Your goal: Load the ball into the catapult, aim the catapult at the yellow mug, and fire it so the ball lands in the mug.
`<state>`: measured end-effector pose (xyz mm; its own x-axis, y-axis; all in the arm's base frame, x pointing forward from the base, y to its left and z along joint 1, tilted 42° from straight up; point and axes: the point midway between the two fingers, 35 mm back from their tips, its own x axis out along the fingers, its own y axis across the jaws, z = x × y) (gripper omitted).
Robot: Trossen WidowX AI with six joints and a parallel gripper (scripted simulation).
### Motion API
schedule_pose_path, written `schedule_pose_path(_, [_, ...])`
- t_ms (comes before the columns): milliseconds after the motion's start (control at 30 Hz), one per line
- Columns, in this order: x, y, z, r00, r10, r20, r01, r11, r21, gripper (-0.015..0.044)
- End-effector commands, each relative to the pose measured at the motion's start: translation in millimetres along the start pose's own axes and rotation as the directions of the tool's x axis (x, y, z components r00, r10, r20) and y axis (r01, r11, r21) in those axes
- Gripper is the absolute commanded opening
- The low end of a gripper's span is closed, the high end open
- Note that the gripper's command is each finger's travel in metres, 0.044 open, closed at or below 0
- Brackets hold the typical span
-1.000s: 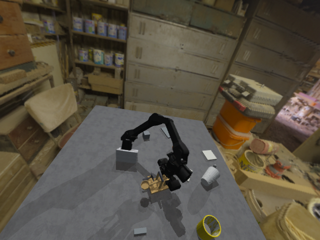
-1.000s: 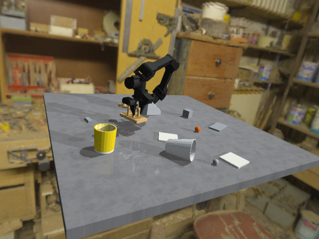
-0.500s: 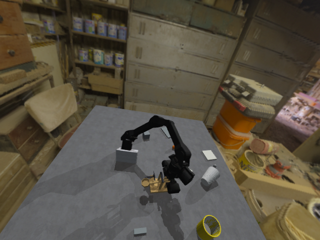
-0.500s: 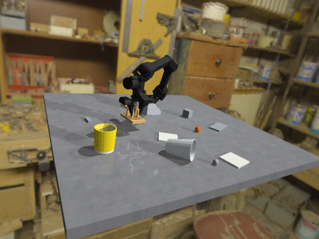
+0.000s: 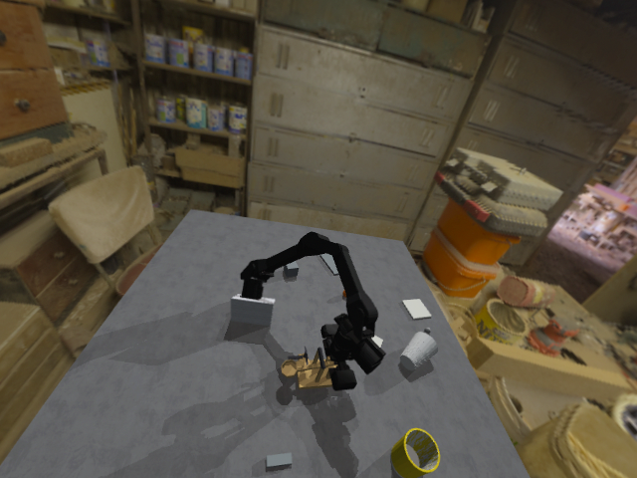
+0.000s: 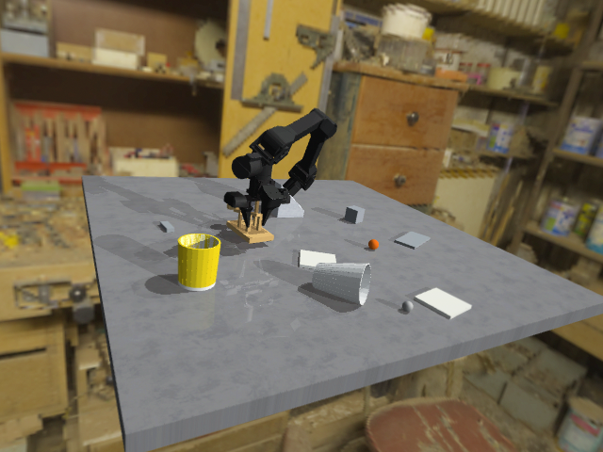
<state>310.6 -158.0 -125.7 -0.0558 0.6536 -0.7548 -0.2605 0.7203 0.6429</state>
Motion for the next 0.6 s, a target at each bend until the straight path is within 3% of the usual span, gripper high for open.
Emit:
schedule_pose_path(0, [2.3,-1.8,0.1,1.0,-0.006,0.009,0.006,1.0,0.004,0.0])
schedule_pose_path(467, [15.4,-0.5,-0.5,1.0,0.002,0.0,-0.002,1.0,0.001,0.0])
schedule_pose_path(567, [15.4,-0.5,-0.5,1.0,0.002,0.0,-0.002,1.0,0.001,0.0079])
